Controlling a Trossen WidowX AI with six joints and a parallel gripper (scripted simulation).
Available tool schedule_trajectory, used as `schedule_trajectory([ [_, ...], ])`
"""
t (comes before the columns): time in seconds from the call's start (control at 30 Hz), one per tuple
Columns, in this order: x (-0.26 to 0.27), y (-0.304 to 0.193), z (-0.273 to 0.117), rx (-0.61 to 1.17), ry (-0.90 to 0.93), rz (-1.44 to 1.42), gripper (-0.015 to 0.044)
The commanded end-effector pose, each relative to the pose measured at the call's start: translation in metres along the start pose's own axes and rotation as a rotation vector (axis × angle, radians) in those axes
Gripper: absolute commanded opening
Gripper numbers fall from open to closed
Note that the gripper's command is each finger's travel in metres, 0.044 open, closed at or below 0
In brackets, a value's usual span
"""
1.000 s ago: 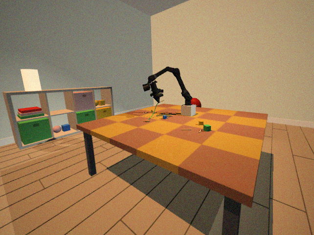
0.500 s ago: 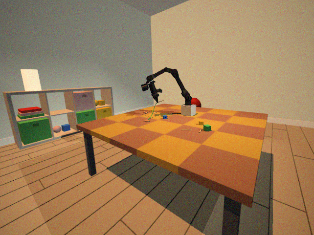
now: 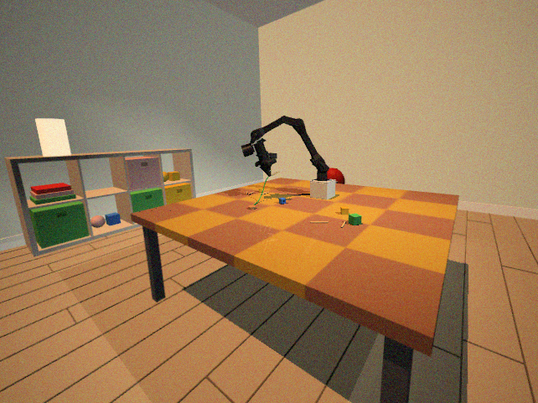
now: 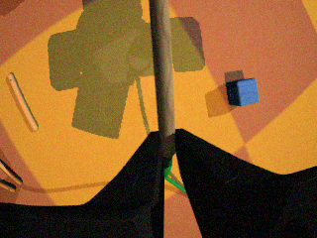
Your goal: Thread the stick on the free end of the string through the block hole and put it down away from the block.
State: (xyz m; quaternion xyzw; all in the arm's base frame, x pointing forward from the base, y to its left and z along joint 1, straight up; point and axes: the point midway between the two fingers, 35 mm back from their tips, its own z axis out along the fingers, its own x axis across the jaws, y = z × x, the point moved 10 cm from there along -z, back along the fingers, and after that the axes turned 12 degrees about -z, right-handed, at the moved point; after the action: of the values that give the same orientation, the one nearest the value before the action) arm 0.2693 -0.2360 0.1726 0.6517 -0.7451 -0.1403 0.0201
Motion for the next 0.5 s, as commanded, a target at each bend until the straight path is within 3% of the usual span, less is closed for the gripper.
schedule_trajectory([
  [0.0, 0.0005, -0.0001, 0.0002, 0.002, -0.006, -0.130, 0.0000],
  [0.47, 0.0022, 0.0000, -0.0002, 0.012, -0.008, -0.613, 0.0000],
])
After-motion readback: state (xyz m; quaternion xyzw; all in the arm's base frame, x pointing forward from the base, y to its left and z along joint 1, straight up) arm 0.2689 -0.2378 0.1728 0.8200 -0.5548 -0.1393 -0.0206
